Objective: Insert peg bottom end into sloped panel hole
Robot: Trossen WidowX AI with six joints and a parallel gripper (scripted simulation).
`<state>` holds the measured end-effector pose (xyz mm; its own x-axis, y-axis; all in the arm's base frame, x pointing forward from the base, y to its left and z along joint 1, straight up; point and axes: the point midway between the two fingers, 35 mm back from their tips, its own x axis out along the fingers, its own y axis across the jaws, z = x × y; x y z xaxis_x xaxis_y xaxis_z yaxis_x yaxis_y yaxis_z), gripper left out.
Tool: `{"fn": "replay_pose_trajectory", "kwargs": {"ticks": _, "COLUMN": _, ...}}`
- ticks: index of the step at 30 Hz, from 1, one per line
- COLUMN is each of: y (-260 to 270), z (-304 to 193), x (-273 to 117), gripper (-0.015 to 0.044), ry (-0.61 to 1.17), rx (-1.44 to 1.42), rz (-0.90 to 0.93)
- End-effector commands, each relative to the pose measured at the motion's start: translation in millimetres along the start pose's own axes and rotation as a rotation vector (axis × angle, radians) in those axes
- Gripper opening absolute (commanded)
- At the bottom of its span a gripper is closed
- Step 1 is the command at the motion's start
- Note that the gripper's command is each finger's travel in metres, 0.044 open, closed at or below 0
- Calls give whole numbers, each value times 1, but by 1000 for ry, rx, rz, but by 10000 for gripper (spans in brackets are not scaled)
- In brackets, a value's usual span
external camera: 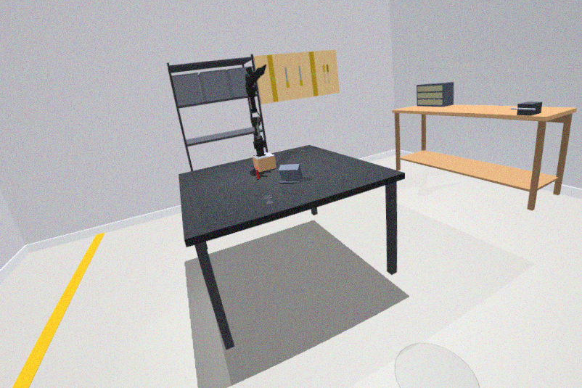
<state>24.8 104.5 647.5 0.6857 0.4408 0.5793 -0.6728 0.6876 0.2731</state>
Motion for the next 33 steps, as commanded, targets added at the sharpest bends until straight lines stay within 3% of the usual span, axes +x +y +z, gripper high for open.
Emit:
{"fn": "replay_pose_trajectory", "kwargs": {"ticks": 1, "y": -53, "z": -3, "x": 14, "gripper": 440, "ry": 4, "rx": 32, "rz": -113}}
{"fn": "replay_pose_trajectory", "kwargs": {"ticks": 17, "y": -229, "z": -43, "x": 27, "gripper": 440, "ry": 76, "rx": 132, "rz": -521}}
{"fn": "replay_pose_trajectory", "kwargs": {"ticks": 33, "y": -373, "z": -115, "x": -15, "gripper": 440, "ry": 275, "rx": 154, "rz": -898}}
